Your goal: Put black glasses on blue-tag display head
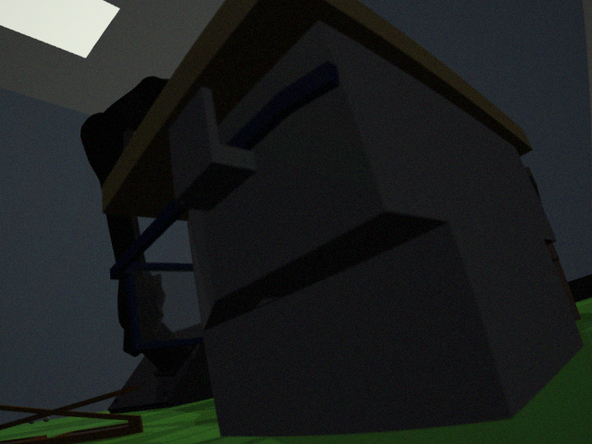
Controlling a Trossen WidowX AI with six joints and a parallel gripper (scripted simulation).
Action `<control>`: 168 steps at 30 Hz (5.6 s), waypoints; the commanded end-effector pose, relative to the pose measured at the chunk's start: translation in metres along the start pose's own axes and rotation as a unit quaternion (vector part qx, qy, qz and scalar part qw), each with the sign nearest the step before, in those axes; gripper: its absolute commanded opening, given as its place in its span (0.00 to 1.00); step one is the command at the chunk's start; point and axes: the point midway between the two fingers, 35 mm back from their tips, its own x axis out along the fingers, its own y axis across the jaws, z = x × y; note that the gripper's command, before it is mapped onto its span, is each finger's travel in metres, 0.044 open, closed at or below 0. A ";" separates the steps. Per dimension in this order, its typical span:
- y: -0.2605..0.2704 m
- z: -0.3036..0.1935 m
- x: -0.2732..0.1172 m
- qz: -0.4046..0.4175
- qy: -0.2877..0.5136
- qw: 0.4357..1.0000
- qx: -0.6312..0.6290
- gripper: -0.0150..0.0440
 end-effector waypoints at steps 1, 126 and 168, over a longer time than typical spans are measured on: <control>0.008 -0.001 0.001 0.002 0.002 0.997 -0.080 0.25; 0.116 -0.050 0.067 0.004 0.006 0.074 -0.997 0.25; 0.108 -0.072 0.066 0.004 0.006 0.074 -0.997 0.25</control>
